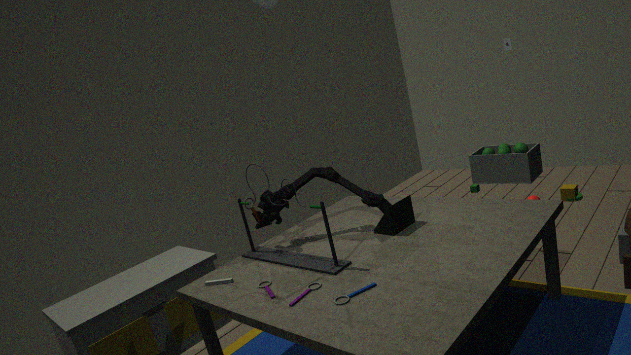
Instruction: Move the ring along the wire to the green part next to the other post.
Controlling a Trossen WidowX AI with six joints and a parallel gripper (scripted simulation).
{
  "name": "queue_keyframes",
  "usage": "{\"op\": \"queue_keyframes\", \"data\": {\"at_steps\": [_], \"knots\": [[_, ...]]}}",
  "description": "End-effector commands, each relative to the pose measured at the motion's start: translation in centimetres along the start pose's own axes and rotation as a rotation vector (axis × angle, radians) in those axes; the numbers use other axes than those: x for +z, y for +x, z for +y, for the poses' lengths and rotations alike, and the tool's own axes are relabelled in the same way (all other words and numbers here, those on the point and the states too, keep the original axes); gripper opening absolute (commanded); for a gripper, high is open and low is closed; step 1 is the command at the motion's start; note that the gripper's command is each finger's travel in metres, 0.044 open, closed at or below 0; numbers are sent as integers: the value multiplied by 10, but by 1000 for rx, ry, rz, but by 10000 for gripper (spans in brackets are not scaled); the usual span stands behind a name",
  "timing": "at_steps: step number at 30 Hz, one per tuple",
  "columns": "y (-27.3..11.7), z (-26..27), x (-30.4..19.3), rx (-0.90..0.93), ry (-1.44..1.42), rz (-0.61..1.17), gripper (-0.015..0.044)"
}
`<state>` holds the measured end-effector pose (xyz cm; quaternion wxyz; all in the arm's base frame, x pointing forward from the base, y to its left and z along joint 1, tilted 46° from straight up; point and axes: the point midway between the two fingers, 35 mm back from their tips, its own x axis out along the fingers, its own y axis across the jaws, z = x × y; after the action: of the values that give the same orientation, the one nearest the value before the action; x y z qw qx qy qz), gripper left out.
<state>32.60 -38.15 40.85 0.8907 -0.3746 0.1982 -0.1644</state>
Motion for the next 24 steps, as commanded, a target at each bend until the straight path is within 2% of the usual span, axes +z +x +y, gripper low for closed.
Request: {"op": "queue_keyframes", "data": {"at_steps": [1,8,24], "knots": [[-9,7,-2,8,5,77,-150],[-24,18,-1,23,37,195,-150],[-26,57,2,109,227,201,-150]]}}
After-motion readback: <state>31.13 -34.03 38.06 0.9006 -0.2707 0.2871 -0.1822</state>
